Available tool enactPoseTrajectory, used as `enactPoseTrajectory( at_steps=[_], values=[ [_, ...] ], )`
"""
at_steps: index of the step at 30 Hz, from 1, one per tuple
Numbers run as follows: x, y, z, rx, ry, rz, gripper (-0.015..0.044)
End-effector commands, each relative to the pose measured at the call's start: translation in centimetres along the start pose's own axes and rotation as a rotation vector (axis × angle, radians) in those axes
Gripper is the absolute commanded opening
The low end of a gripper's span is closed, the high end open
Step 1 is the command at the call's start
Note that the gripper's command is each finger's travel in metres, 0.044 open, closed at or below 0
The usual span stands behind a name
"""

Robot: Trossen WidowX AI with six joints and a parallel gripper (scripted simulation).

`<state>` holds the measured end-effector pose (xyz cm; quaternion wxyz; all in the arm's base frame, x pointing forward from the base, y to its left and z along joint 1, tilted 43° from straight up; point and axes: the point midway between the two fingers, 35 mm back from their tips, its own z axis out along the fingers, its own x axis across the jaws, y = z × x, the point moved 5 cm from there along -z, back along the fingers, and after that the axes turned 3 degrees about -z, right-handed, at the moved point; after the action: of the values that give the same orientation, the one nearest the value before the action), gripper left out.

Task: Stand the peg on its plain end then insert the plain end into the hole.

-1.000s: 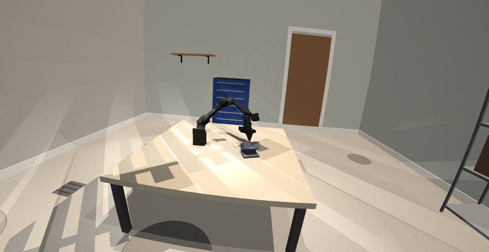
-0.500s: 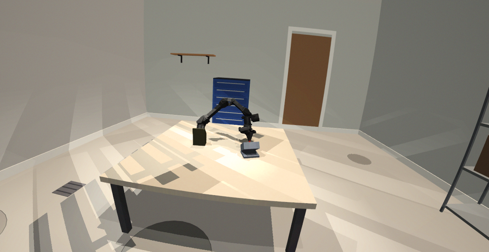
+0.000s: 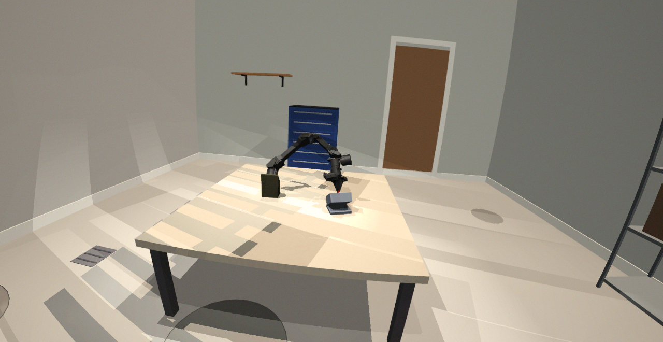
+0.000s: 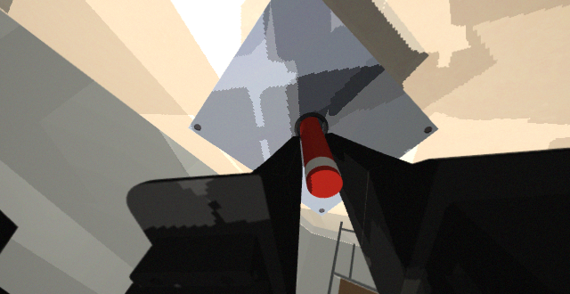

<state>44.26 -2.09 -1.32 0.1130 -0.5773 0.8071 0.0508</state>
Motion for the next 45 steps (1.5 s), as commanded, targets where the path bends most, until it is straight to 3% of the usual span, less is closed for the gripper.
enactPoseTrajectory(
  at_steps=[1, 12, 45],
  values=[
    [0.0, 0.0, 0.0, 0.000, 0.000, 0.000, 0.0157],
    [0.0, -0.1, -0.7, 0.000, 0.001, 0.001, 0.0440],
    [0.1, 0.2, -8.7, -0.009, 0.010, 0.012, 0.0440]
  ],
)
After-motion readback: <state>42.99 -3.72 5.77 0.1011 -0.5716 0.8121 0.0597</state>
